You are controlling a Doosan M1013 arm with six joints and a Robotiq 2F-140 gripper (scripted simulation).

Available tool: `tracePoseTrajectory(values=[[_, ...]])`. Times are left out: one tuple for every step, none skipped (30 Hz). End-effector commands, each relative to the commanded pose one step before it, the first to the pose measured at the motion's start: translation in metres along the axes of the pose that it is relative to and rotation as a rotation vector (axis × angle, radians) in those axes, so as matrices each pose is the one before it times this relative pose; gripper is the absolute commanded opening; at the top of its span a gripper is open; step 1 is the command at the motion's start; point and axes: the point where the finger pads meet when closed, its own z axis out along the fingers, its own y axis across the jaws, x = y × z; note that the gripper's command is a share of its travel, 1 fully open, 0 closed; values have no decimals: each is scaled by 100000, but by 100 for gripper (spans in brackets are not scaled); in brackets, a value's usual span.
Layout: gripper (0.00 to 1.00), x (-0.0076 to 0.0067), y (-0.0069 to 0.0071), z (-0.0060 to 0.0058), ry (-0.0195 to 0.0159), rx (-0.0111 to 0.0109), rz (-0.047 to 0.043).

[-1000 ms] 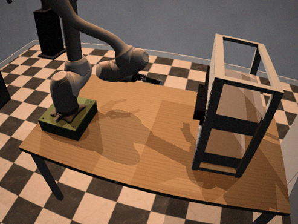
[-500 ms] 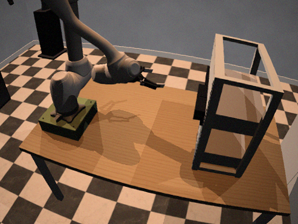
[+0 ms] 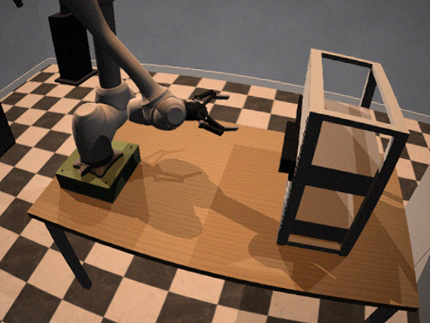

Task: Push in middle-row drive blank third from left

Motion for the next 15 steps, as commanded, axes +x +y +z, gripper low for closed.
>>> tracePoseTrajectory(values=[[100, -926, -691, -308, -3605, 1769, 7476], [100, -347, -240, -109, -1300, 576, 2610], [100, -351, -235, -108, -1301, 557, 2577], [100, -355, -230, -108, -1302, 537, 2543], [100, -358, -225, -108, -1303, 518, 2509], [100, -361, -220, -107, -1302, 498, 2475], [100, -364, -214, -107, -1301, 478, 2441], [100, -366, -209, -106, -1299, 459, 2407], [100, -369, -203, -106, -1296, 440, 2372], [100, -371, -197, -105, -1292, 420, 2338], [100, -372, -191, -104, -1288, 401, 2303], [100, -374, -185, -103, -1283, 382, 2268], [100, 0, 0, 0, 0, 0, 0], [100, 0, 0, 0, 0, 0, 0], [100, -375, -180, -103, -1277, 364, 2233]])
